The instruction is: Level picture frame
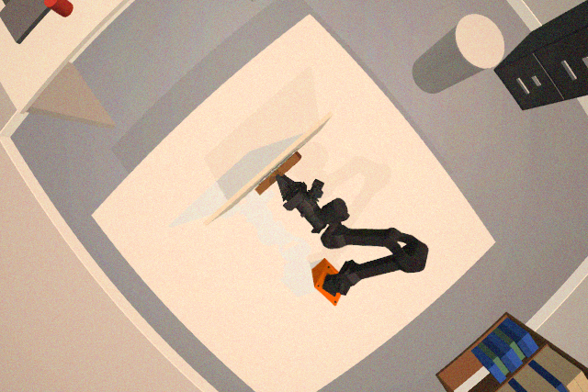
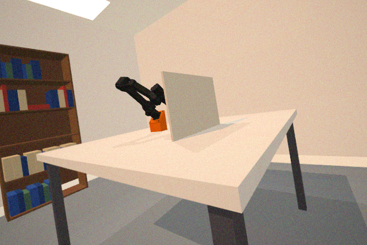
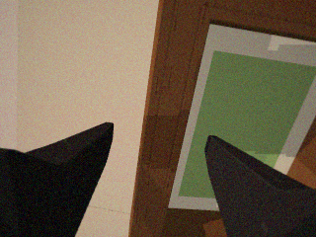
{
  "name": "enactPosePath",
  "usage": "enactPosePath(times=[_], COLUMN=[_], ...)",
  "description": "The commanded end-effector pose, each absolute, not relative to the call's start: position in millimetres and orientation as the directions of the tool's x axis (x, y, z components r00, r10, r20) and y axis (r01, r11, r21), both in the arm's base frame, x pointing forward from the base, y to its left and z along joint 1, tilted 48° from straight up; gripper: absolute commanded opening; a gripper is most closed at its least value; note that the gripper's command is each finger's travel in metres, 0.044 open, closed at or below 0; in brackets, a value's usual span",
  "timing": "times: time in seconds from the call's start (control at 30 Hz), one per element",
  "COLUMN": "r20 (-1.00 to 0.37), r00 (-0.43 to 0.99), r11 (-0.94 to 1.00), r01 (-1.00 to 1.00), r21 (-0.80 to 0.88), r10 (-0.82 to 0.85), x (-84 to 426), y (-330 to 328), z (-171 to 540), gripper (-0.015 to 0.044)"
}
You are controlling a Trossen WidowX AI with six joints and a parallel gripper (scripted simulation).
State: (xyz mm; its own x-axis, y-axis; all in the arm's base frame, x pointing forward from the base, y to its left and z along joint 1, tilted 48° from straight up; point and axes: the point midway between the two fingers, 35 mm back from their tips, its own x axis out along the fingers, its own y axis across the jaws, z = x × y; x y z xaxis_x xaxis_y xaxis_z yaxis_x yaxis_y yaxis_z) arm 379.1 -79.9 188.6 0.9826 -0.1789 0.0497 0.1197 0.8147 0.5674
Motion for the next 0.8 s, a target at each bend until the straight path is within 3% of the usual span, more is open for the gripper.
enactPosePath(times=[0.0,0.07,0.3,0.57,0.77], r20=[0.053,0.053,0.053,0.053,0.053], r00=[0.982,0.982,0.982,0.982,0.982], r11=[0.814,0.814,0.814,0.814,0.814], r01=[0.121,0.121,0.121,0.121,0.121], r21=[0.568,0.568,0.568,0.568,0.568], r10=[-0.182,-0.182,-0.182,-0.182,-0.182], x=[379.2,379.2,379.2,379.2,379.2], y=[-80.7,-80.7,-80.7,-80.7,-80.6], z=[189.7,189.7,189.7,189.7,189.6], gripper=[0.0260,0.0260,0.0076,0.0003,0.0000])
